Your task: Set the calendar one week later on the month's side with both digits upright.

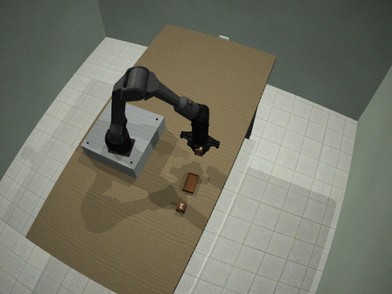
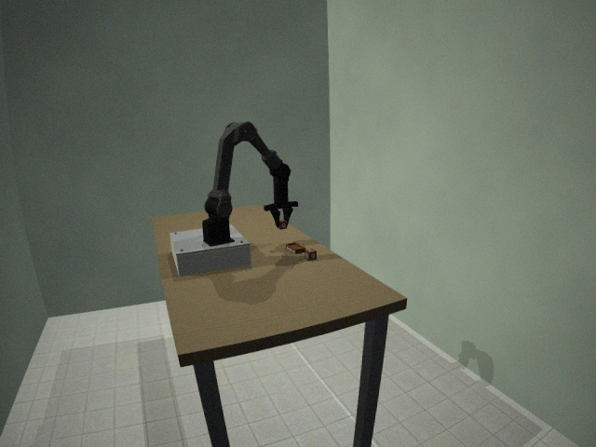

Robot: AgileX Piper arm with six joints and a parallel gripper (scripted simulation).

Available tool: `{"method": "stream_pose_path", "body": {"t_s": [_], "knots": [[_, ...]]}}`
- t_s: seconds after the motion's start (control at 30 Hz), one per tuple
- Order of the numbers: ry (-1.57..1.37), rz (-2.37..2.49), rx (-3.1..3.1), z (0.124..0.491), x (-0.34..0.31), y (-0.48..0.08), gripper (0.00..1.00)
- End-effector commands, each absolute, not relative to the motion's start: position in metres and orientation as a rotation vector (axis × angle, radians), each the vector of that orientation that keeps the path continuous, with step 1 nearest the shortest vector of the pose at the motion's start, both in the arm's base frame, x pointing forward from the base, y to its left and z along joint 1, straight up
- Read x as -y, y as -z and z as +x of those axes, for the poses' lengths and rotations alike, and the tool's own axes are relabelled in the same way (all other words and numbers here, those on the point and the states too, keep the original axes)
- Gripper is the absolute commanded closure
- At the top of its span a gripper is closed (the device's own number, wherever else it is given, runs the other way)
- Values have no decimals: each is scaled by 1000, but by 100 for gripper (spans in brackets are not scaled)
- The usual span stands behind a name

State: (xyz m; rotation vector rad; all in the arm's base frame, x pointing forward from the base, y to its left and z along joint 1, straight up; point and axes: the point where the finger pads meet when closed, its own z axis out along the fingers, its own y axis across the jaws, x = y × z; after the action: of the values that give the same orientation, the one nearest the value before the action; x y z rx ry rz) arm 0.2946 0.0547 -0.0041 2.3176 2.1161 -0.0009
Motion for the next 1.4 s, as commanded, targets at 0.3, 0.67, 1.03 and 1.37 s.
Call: {"method": "stream_pose_path", "body": {"t_s": [0.3, 0.67, 1.03, 1.37], "knots": [[-7, 2316, -2115, 296, -55, -36, 64], [-1, 2316, -2117, 295, -48, -37, 64], [0, 2303, -2131, 287, 38, -46, 64], [0, 2303, -2131, 287, 38, -45, 64]]}}
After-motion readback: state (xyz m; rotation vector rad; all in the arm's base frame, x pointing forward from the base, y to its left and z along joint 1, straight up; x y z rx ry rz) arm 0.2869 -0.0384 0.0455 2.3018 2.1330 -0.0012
